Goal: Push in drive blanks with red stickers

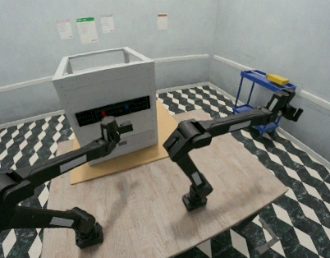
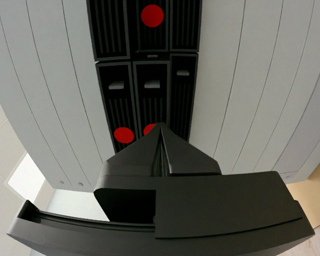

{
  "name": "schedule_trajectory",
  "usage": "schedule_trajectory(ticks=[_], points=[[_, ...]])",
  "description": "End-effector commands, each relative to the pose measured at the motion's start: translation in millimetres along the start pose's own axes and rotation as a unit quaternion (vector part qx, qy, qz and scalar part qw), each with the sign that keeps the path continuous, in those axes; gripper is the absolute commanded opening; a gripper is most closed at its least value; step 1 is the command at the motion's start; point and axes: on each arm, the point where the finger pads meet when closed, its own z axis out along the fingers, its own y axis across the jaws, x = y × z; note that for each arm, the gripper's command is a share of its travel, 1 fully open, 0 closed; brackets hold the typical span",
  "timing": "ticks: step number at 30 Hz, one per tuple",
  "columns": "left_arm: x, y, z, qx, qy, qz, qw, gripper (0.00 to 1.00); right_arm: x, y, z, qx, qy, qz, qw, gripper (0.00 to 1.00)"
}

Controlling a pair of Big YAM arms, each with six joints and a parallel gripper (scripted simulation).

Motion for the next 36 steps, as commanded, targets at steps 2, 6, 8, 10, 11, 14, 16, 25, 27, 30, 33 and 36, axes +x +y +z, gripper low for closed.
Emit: schedule_trajectory(ticks=[2, 6, 8, 10, 11, 14, 16, 25, 27, 30, 33, 36], points=[[-7, 33, 3, -0.021, -0.001, -0.024, 0.999, 0.00, -29, -3, 0, 0.002, -0.021, 0.004, 1.000, 1.00], [-7, 33, 3, -0.021, -0.001, -0.024, 0.999, 0.00, -29, -3, 0, 0.002, -0.021, 0.004, 1.000, 1.00], [-7, 33, 3, -0.021, -0.001, -0.024, 0.999, 0.00, -29, -3, 0, 0.002, -0.021, 0.004, 1.000, 1.00], [-7, 33, 3, -0.021, -0.001, -0.024, 0.999, 0.00, -29, -3, 0, 0.002, -0.021, 0.004, 1.000, 1.00], [-7, 33, 3, -0.021, -0.001, -0.024, 0.999, 0.00, -29, -3, 0, 0.002, -0.021, 0.004, 1.000, 1.00], [-7, 34, 5, -0.022, 0.000, -0.025, 0.999, 0.00, -29, -3, 0, 0.002, -0.021, 0.004, 1.000, 1.00], [-5, 37, 13, -0.024, 0.005, -0.027, 0.999, 0.00, -29, -3, 0, 0.002, -0.021, 0.004, 1.000, 1.00], [-5, 40, 30, -0.029, 0.005, -0.031, 0.999, 0.00, -29, -3, 0, 0.002, -0.021, 0.004, 1.000, 1.00], [-5, 39, 33, -0.028, 0.005, -0.029, 0.999, 0.00, -29, -3, 0, 0.002, -0.021, 0.004, 1.000, 1.00], [-3, 24, 33, -0.018, 0.004, -0.019, 1.000, 0.00, -29, -3, 0, 0.002, -0.021, 0.004, 1.000, 1.00], [-9, 23, 29, -0.016, -0.002, -0.017, 1.000, 0.00, -29, -3, 0, 0.002, -0.021, 0.004, 1.000, 1.00], [-9, 23, 29, -0.016, -0.001, -0.017, 1.000, 0.00, -29, -3, 0, 0.002, -0.021, 0.004, 1.000, 1.00]])
